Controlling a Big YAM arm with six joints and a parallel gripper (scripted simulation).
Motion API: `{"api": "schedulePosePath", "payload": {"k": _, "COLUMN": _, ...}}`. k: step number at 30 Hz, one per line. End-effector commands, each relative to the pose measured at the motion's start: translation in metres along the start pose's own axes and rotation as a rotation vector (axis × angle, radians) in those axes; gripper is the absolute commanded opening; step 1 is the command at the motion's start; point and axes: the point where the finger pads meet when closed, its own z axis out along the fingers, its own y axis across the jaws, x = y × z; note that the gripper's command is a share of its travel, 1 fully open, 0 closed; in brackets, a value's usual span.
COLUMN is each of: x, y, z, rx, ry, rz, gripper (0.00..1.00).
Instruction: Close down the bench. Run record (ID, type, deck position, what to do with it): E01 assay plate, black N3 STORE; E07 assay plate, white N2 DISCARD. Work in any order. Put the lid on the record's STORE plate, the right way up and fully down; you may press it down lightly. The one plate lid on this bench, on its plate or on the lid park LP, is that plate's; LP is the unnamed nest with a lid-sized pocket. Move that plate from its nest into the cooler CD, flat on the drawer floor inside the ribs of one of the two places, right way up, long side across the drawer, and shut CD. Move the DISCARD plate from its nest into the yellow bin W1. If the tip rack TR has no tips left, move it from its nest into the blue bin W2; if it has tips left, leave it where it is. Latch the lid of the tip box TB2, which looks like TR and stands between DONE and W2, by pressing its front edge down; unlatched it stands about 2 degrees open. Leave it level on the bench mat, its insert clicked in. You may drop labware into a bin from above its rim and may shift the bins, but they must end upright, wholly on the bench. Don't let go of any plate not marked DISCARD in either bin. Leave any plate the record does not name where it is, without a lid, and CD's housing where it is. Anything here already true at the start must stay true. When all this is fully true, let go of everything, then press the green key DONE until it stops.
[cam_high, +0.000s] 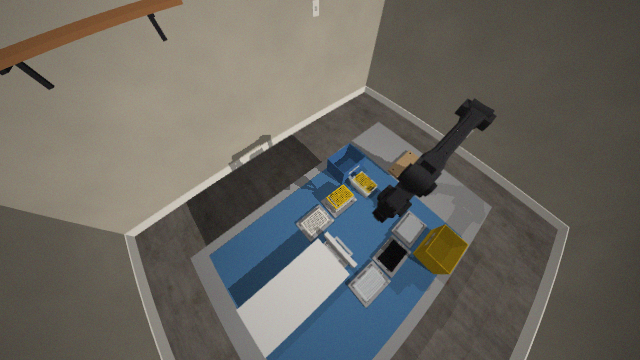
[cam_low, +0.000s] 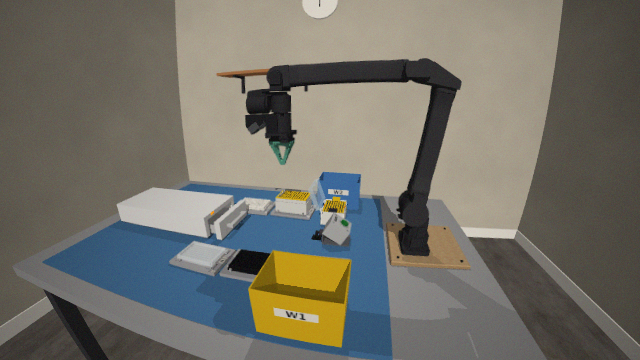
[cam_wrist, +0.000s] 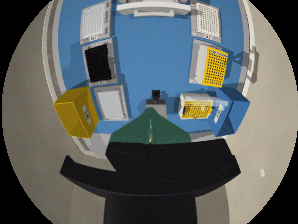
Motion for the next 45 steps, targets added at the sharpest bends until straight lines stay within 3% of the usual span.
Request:
{"api": "schedulePosePath", "payload": {"k": 1, "x": 0.007, "y": -0.010, "z": -0.013, "rx": 0.005, "ry": -0.054, "rz": -0.009, "gripper": 0.00}}
{"api": "schedulePosePath", "payload": {"k": 5, "x": 0.015, "y": -0.009, "z": -0.011, "rx": 0.005, "ry": -0.053, "rz": -0.017, "gripper": 0.00}}
{"api": "schedulePosePath", "payload": {"k": 6, "x": 0.001, "y": -0.004, "z": -0.030, "rx": 0.005, "ry": -0.100, "rz": -0.030, "gripper": 0.00}}
{"api": "schedulePosePath", "payload": {"k": 7, "x": -0.005, "y": -0.003, "z": -0.022, "rx": 0.004, "ry": -0.080, "rz": -0.032, "gripper": 0.00}}
{"api": "schedulePosePath", "payload": {"k": 9, "x": 0.013, "y": -0.006, "z": 0.002, "rx": 0.003, "ry": -0.011, "rz": -0.024, "gripper": 0.00}}
{"api": "schedulePosePath", "payload": {"k": 11, "x": 0.013, "y": -0.006, "z": 0.002, "rx": 0.003, "ry": -0.011, "rz": -0.024, "gripper": 0.00}}
{"api": "schedulePosePath", "payload": {"k": 12, "x": 0.008, "y": -0.008, "z": -0.016, "rx": 0.003, "ry": -0.054, "rz": -0.009, "gripper": 0.00}}
{"api": "schedulePosePath", "payload": {"k": 20, "x": 0.008, "y": -0.008, "z": -0.016, "rx": 0.003, "ry": -0.054, "rz": -0.009, "gripper": 0.00}}
{"api": "schedulePosePath", "payload": {"k": 21, "x": 0.010, "y": -0.016, "z": -0.001, "rx": 0.004, "ry": -0.029, "rz": -0.008, "gripper": 0.00}}
{"api": "schedulePosePath", "payload": {"k": 23, "x": 0.011, "y": -0.024, "z": 0.006, "rx": 0.004, "ry": -0.019, "rz": -0.007, "gripper": 0.00}}
{"api": "schedulePosePath", "payload": {"k": 28, "x": 0.011, "y": -0.036, "z": 0.011, "rx": 0.005, "ry": -0.019, "rz": -0.007, "gripper": 0.00}}
{"api": "schedulePosePath", "payload": {"k": 29, "x": 0.002, "y": -0.040, "z": -0.003, "rx": 0.008, "ry": -0.057, "rz": -0.008, "gripper": 0.00}}
{"api": "schedulePosePath", "payload": {"k": 33, "x": 0.011, "y": -0.055, "z": 0.018, "rx": 0.006, "ry": -0.019, "rz": -0.007, "gripper": 0.00}}
{"api": "schedulePosePath", "payload": {"k": 45, "x": 0.011, "y": -0.093, "z": 0.031, "rx": 0.008, "ry": -0.022, "rz": -0.008, "gripper": 0.00}}
